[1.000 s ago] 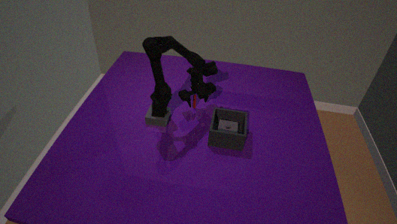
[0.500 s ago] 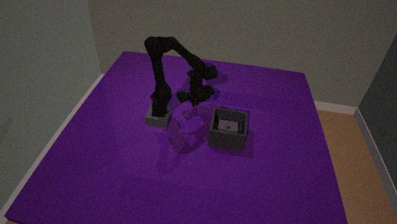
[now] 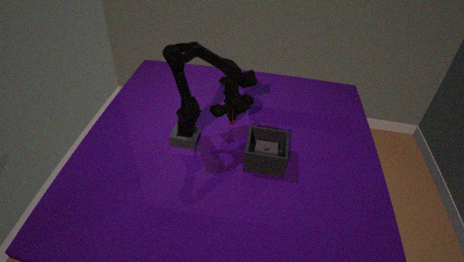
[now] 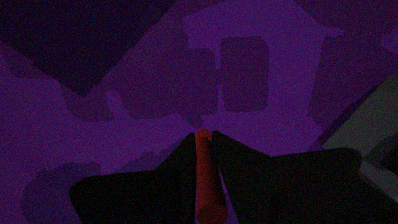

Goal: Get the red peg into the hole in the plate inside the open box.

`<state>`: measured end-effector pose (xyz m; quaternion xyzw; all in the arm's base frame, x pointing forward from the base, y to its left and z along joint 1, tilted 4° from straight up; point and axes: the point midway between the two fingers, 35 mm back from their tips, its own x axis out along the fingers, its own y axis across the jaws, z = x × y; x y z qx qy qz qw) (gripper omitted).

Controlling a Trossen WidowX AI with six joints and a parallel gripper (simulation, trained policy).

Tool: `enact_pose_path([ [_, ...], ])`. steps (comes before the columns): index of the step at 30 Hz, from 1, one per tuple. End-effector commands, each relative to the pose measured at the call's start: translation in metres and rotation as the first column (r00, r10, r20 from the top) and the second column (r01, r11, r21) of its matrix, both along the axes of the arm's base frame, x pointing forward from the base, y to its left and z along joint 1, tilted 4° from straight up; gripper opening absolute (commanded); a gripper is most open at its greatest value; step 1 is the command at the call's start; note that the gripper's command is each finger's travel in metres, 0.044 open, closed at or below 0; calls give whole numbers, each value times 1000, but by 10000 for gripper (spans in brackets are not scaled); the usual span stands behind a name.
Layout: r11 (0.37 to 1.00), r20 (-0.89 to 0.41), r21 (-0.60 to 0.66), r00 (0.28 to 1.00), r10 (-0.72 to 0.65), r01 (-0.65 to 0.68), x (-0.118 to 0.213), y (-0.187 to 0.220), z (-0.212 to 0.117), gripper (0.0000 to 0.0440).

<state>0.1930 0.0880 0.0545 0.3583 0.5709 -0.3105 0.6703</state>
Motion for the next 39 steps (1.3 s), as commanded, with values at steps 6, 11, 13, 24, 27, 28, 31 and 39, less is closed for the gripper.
enact_pose_path([
  [6,996,93,-65,993,68,-62,19,-16,40,0],
  [11,993,129,-98,988,83,-71,30,-26,62,0],
  [13,991,143,-110,986,86,-71,34,-31,71,0],
  [24,987,186,-160,981,50,-20,62,-68,97,0],
  [27,986,193,-167,981,32,1,69,-79,100,0],
  [28,986,195,-169,980,26,7,71,-83,100,0],
  [31,984,200,-176,980,8,28,77,-93,101,0],
  [39,979,214,-186,976,-39,80,91,-119,99,0],
])
